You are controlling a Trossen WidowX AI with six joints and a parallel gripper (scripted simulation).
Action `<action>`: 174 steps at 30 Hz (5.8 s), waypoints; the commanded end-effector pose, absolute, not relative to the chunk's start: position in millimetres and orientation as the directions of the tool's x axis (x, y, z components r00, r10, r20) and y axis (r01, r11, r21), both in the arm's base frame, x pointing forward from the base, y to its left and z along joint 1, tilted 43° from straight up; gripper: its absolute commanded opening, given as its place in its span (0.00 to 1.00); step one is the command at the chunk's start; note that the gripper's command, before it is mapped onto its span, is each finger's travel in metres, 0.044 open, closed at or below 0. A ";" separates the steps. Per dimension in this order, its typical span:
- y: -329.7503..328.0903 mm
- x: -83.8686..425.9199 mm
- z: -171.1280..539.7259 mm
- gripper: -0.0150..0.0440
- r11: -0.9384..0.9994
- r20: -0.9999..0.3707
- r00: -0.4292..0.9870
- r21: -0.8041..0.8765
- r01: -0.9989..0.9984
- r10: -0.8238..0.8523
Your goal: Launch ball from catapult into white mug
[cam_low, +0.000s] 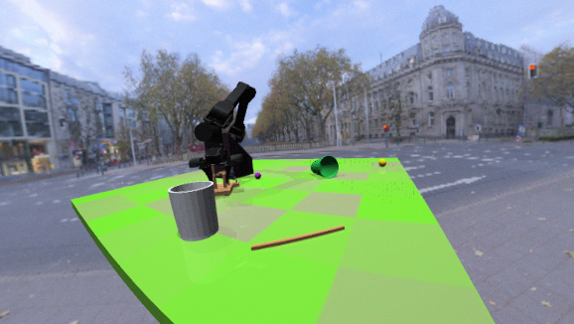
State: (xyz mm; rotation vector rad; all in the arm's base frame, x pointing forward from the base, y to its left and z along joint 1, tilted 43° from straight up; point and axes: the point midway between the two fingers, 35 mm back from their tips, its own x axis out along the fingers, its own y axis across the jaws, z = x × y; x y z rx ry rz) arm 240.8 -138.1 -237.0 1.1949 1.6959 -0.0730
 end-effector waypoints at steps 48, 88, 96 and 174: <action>-156.6 238.8 -217.0 1.00 0.501 -0.748 0.018 0.463 0.731 0.664; -137.7 239.7 -238.0 0.41 0.507 -0.750 0.016 0.463 0.727 0.661; -171.0 238.5 -200.8 0.25 0.507 -0.750 0.016 0.462 0.728 0.661; -239.2 236.8 -124.1 1.00 0.510 -0.764 0.032 0.460 0.727 0.644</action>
